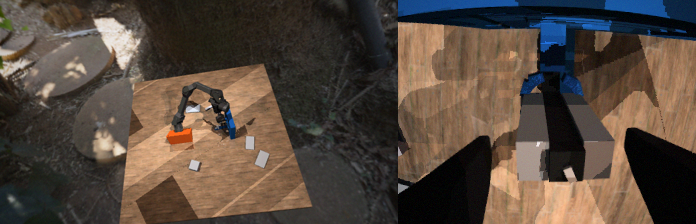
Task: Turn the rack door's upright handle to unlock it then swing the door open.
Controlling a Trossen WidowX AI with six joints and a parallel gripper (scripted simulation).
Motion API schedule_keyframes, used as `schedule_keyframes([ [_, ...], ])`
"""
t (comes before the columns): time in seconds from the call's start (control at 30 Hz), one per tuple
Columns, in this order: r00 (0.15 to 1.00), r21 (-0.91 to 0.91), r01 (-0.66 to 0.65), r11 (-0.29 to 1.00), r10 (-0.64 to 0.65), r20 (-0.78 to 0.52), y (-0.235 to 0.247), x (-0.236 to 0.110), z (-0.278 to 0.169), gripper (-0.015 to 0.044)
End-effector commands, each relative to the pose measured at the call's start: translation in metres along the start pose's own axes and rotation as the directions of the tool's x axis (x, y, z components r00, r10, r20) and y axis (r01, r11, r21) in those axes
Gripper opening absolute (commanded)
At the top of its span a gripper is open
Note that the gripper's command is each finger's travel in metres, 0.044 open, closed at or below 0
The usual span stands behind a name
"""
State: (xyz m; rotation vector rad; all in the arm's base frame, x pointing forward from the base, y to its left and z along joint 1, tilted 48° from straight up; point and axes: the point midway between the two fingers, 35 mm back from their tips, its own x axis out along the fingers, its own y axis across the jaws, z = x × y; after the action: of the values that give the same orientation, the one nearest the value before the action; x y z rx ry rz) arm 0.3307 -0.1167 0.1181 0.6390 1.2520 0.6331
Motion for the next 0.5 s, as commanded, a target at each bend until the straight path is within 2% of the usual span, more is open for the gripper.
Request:
schedule_keyframes([
  [0.0, 1.000, 0.013, 0.007, 1.000, -0.006, -0.029, -0.001, 0.007, 0.000, 0.0294],
  [0.47, 0.993, 0.039, 0.026, 0.999, -0.021, -0.113, 0.000, 0.029, -0.001, 0.0294],
])
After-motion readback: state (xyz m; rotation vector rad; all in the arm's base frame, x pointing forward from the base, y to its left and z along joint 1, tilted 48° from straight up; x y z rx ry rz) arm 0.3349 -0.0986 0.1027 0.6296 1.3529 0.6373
